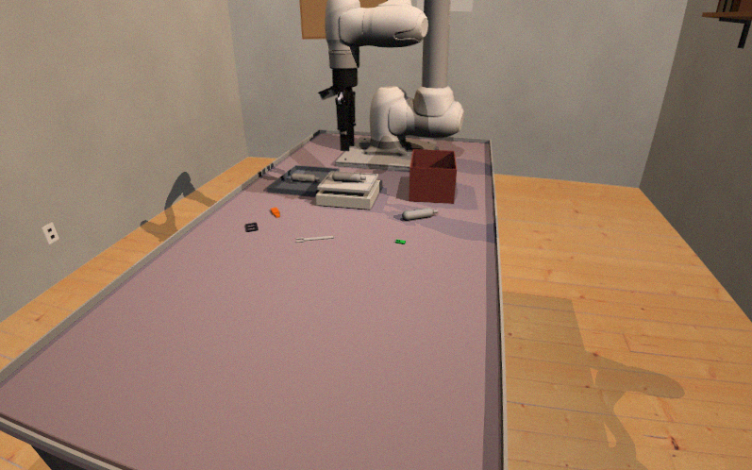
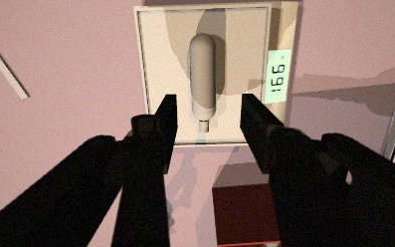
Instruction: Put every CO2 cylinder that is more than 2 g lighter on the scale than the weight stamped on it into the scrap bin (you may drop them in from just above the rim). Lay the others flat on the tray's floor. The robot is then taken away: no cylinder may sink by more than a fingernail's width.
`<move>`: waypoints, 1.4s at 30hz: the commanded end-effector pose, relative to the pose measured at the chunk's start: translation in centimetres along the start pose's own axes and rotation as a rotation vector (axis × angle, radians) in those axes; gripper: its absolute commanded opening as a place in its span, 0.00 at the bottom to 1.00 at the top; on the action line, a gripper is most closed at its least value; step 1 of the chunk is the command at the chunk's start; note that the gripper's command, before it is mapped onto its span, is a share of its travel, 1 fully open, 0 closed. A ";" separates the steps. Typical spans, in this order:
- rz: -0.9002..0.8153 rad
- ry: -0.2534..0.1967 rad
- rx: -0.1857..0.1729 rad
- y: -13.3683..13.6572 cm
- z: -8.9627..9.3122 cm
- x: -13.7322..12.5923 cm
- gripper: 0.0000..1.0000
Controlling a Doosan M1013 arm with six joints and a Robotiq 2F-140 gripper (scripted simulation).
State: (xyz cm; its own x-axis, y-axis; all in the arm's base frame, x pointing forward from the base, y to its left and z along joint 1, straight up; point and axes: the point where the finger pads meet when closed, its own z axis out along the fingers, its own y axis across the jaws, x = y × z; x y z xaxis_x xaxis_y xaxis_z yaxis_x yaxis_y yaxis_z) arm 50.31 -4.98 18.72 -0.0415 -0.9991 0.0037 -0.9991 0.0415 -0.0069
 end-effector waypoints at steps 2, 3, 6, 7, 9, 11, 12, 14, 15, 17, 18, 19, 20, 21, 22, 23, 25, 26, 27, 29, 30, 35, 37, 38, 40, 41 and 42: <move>0.138 0.000 0.000 0.8 -0.8 0.1 0.39; 0.203 0.000 0.000 1.2 -1.2 0.1 0.39; 0.445 0.000 0.000 2.8 -2.5 0.2 0.39; 0.498 -0.002 0.000 3.4 -3.0 0.2 0.39; 0.618 -0.006 0.000 4.7 -4.1 0.3 0.39; 0.618 -0.006 0.000 4.7 -4.1 0.3 0.39; 0.790 -0.006 0.000 5.4 -4.6 0.3 0.39; 0.881 -0.012 0.000 6.7 -5.6 0.3 0.39; 0.940 -0.014 -0.001 7.3 -6.0 0.3 0.39; 1.060 -0.018 -0.001 8.4 -6.7 0.3 0.39; 1.120 -0.019 -0.002 8.8 -7.0 0.3 0.39; 1.179 -0.020 -0.002 9.2 -7.2 0.3 0.39; 1.239 -0.020 -0.003 9.4 -7.4 0.3 0.39; 1.298 -0.019 -0.003 9.7 -7.5 0.3 0.39; 1.357 -0.018 -0.003 9.8 -7.6 0.3 0.39; 1.416 -0.015 -0.003 9.9 -7.7 0.3 0.39; 1.532 -0.003 -0.001 9.9 -7.7 0.3 0.39; 1.546 0.000 0.000 9.9 -7.7 0.3 0.39; 1.546 0.000 0.000 9.9 -7.7 0.3 0.39; 1.546 0.000 0.000 9.9 -7.7 0.3 0.39; 1.546 0.000 0.000 9.9 -7.7 0.3 0.39; 1.546 0.000 0.000 9.9 -7.7 0.3 0.39; 1.546 0.000 0.000 9.9 -7.7 0.3 0.39; 1.546 0.000 0.000 9.9 -7.7 0.3 0.39; 1.546 0.000 0.000 9.9 -7.7 0.3 0.39; 1.546 0.000 0.000 9.9 -7.7 0.3 0.39; 1.546 0.000 0.000 9.9 -7.7 0.3 0.39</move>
State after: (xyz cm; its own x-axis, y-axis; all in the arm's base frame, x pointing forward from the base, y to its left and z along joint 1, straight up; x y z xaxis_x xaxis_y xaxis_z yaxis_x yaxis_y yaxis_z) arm 40.34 -4.85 26.29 -0.9998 0.0168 -0.0064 0.0168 0.9999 -0.0039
